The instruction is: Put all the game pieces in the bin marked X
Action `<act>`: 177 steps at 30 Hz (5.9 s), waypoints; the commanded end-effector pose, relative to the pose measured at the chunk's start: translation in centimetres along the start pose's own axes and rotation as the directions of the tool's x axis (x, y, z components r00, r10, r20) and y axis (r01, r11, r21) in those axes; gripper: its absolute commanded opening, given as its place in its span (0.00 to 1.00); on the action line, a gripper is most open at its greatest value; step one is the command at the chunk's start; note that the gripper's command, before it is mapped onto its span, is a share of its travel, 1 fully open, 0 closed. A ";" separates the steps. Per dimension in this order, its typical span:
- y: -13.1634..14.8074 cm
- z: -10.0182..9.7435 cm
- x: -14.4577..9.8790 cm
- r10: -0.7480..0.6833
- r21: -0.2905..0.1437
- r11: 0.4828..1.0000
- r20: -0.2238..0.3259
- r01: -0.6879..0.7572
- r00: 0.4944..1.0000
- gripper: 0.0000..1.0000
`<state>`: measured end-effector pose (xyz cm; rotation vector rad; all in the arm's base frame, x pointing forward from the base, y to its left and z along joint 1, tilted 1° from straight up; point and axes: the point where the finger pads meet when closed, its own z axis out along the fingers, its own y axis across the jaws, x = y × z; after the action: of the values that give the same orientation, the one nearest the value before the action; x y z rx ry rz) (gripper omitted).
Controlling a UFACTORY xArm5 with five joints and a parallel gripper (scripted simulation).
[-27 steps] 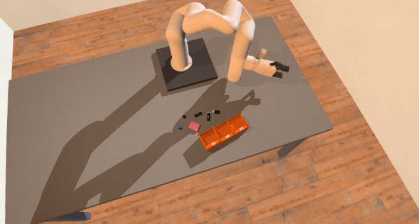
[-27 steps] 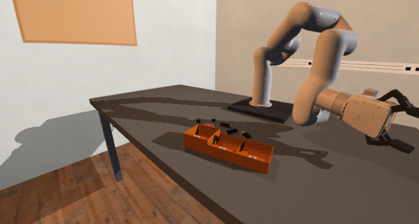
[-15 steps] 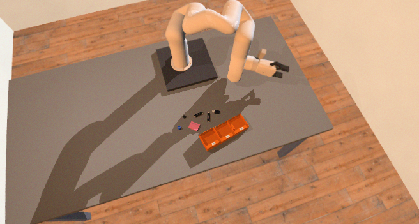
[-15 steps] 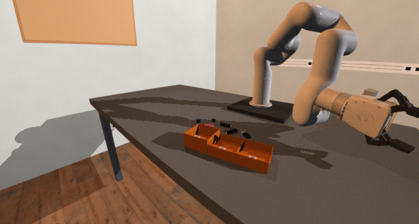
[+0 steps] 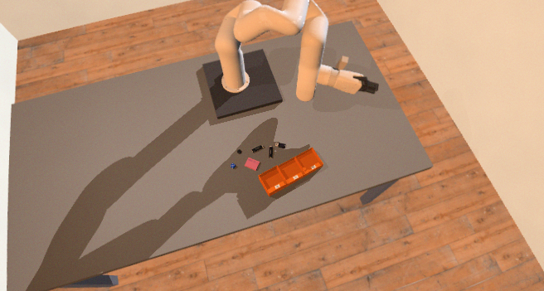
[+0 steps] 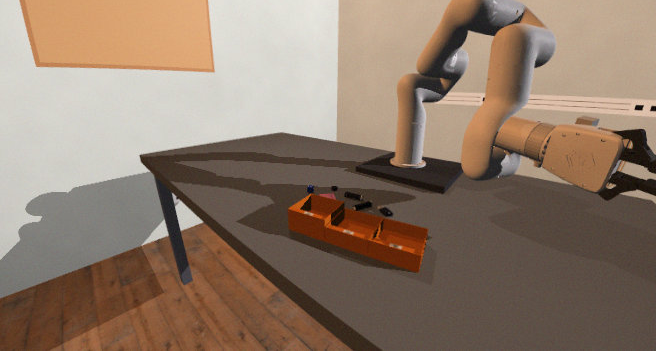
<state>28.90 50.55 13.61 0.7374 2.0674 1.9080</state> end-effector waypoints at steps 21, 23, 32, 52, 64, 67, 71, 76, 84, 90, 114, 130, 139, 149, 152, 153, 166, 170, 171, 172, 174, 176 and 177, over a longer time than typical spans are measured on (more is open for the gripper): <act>6.1 1.2 -5.6 0.157 0.098 0.980 0.144 -0.172 0.977 0.09; 6.1 1.2 -5.6 0.157 0.098 0.980 0.144 -0.172 0.977 0.09; 6.5 1.4 -10.1 0.255 0.142 0.944 0.256 -0.297 0.932 0.09; 7.3 0.1 -17.5 0.407 0.152 0.839 0.462 -0.523 0.788 0.09; 7.7 -1.6 -21.6 0.473 0.120 0.760 0.571 -0.638 0.671 0.09; 7.8 -2.3 -22.8 0.486 0.109 0.741 0.595 -0.663 0.641 0.09; 8.0 -3.5 -24.7 0.511 0.080 0.696 0.644 -0.714 0.570 0.09; 8.1 -4.0 -25.3 0.523 0.061 0.671 0.668 -0.739 0.529 0.09; 8.4 -6.4 -28.1 0.547 0.002 0.600 0.728 -0.800 0.413 0.09; 8.7 -8.1 -29.6 0.558 -0.045 0.550 0.763 -0.834 0.327 0.09; 9.5 -16.0 -34.2 0.551 -0.274 0.346 0.834 -0.897 -0.042 0.09; 10.2 -22.8 -35.8 0.492 -0.468 0.203 0.808 -0.860 -0.324 0.09; 10.5 -25.1 -36.0 0.462 -0.532 0.160 0.784 -0.831 -0.413 0.09; 11.0 -30.0 -35.8 0.391 -0.656 0.083 0.714 -0.750 -0.581 0.09; 11.1 -30.8 -35.7 0.371 -0.686 0.065 0.691 -0.725 -0.621 0.09; 11.2 -31.6 -35.6 0.350 -0.714 0.049 0.668 -0.699 -0.657 0.09; 11.9 -36.4 -34.4 0.258 -0.817 -0.005 0.556 -0.577 -0.790 0.09; 12.0 -37.1 -34.1 0.258 -0.817 -0.004 0.556 -0.577 -0.790 0.09; 11.3 -37.5 -33.8 0.231 -0.840 -0.008 0.526 -0.542 -0.819 0.09; 10.6 -37.8 -33.5 0.208 -0.859 -0.010 0.498 -0.511 -0.842 0.09; 9.2 -38.4 -32.9 0.208 -0.859 -0.010 0.498 -0.511 -0.842 0.09; 8.5 -38.8 -32.6 0.208 -0.859 -0.010 0.498 -0.511 -0.842 0.09; 8.5 -38.8 -32.6 0.208 -0.859 -0.010 0.498 -0.511 -0.842 0.09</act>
<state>40.37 1.22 22.42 3.1414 0.0436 0.0158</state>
